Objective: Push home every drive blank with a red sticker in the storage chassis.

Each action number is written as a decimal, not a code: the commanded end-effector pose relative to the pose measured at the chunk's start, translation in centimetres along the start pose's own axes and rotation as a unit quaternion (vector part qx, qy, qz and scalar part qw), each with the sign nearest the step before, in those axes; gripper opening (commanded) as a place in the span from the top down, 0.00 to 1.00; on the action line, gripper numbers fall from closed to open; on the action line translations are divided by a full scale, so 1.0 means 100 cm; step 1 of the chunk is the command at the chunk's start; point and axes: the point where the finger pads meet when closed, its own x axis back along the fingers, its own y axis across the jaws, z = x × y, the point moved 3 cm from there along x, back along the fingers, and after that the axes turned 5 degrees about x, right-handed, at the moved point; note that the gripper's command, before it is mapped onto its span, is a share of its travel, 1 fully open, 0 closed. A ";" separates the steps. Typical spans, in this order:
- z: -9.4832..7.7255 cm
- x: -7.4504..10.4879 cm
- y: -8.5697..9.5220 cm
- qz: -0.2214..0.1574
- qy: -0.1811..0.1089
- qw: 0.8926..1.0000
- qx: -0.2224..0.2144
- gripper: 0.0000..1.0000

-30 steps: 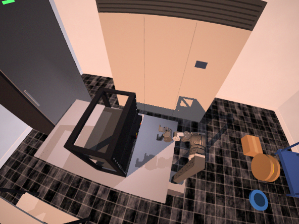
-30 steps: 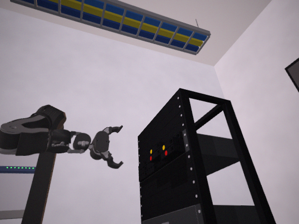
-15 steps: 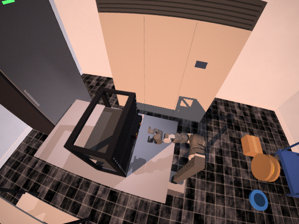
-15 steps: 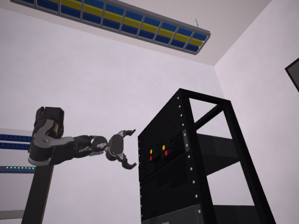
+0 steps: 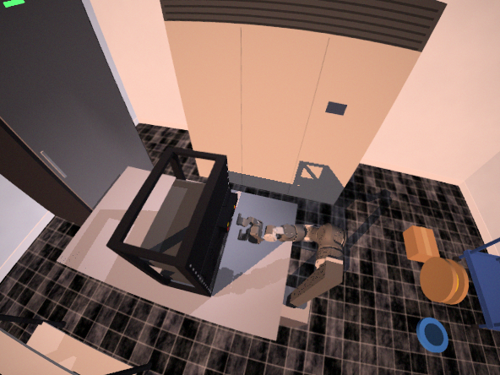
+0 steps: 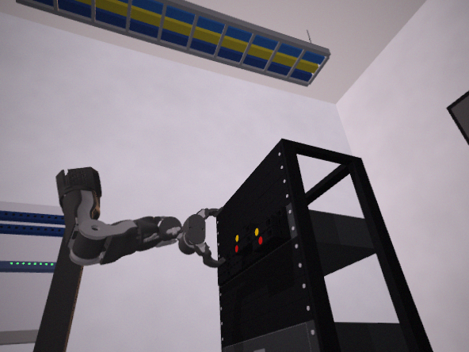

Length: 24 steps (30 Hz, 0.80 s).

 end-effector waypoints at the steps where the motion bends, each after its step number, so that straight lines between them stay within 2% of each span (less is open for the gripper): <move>1: 0.001 -0.002 0.002 0.000 -0.001 1.000 0.001 0.00; 24: 0.002 -0.003 0.003 -0.002 -0.002 1.000 0.001 0.00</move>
